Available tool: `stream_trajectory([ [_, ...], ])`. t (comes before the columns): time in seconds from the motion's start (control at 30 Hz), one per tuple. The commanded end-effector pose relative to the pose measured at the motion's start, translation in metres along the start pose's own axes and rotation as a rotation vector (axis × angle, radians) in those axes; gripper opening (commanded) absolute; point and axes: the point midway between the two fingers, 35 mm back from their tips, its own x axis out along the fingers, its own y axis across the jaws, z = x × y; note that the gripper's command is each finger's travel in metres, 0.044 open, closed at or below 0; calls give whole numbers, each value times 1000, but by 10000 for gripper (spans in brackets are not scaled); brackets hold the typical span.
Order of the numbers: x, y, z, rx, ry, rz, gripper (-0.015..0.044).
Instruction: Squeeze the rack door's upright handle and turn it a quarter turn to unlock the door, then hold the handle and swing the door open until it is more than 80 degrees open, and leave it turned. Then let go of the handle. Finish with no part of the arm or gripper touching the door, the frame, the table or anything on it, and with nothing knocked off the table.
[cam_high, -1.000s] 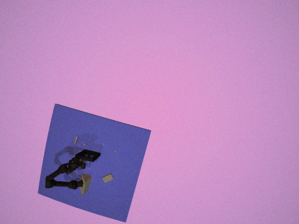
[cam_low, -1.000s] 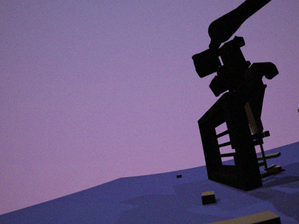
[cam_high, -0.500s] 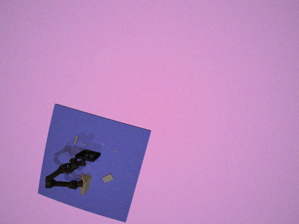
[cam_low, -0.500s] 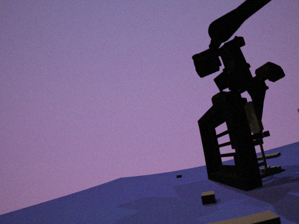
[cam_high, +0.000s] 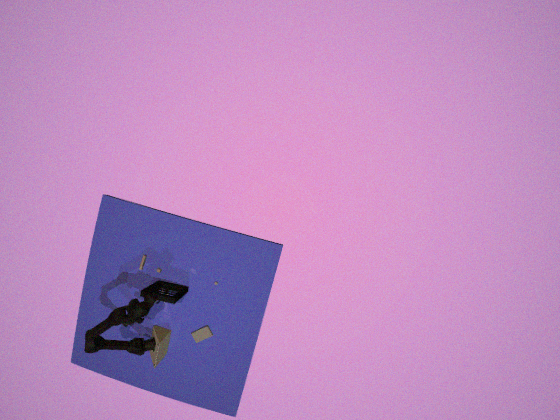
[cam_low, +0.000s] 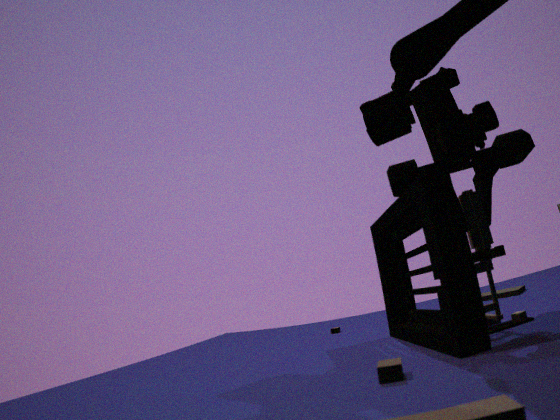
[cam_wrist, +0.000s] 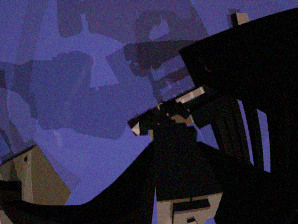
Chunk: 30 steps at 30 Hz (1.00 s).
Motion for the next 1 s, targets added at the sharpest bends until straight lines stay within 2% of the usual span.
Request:
stream_trajectory([
  [0.0, 1, 0, -1, -194, 2, 1, 23],
  [0.4, 1, 0, -1, -751, 2, 2, 23],
  [0.9, 1, 0, -1, -760, 2, 2, 23],
  [0.97, 1, 0, -1, -760, 2, 2, 76],
])
